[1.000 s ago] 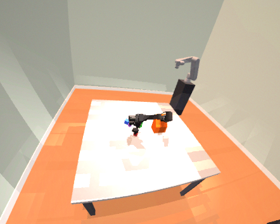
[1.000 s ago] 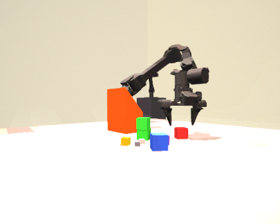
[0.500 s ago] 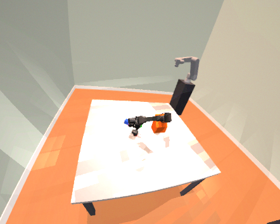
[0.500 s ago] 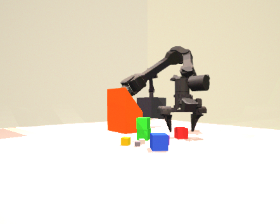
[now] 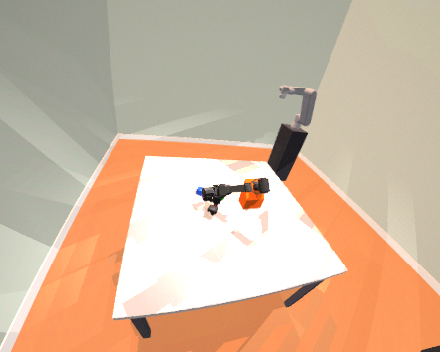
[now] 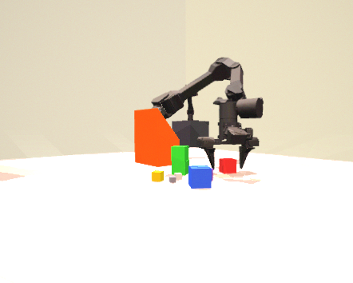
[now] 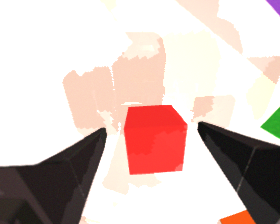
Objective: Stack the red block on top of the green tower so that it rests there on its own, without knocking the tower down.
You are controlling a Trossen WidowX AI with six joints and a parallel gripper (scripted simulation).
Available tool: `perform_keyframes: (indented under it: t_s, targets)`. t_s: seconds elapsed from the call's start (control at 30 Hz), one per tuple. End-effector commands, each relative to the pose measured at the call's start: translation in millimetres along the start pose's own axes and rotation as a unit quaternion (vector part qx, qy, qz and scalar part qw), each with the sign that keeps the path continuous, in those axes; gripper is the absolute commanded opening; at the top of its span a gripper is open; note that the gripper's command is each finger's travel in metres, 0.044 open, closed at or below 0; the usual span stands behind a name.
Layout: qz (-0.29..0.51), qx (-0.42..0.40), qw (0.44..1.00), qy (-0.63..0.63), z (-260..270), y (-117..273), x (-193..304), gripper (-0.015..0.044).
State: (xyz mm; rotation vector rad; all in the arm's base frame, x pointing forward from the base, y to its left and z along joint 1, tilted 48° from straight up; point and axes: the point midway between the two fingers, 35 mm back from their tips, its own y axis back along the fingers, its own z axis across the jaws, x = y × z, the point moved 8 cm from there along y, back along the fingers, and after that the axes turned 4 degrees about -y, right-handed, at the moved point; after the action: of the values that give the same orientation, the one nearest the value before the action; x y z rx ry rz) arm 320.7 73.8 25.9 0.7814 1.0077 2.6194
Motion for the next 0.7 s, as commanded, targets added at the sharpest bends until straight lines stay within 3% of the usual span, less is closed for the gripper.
perform_keyframes:
  t_s: [0.0,0.2,0.5,0.67]
  targets:
    - [0.002,-0.001,1.0,-0.002,0.1,-0.8,0.3,0.044]
    - [0.002,-0.001,1.0,-0.002,0.1,-0.3,0.3,0.044]
    - [0.002,-0.001,1.0,-0.002,0.1,-0.3,0.3,0.0204]
    - [0.002,-0.001,1.0,-0.002,0.1,-0.3,0.3,0.017]
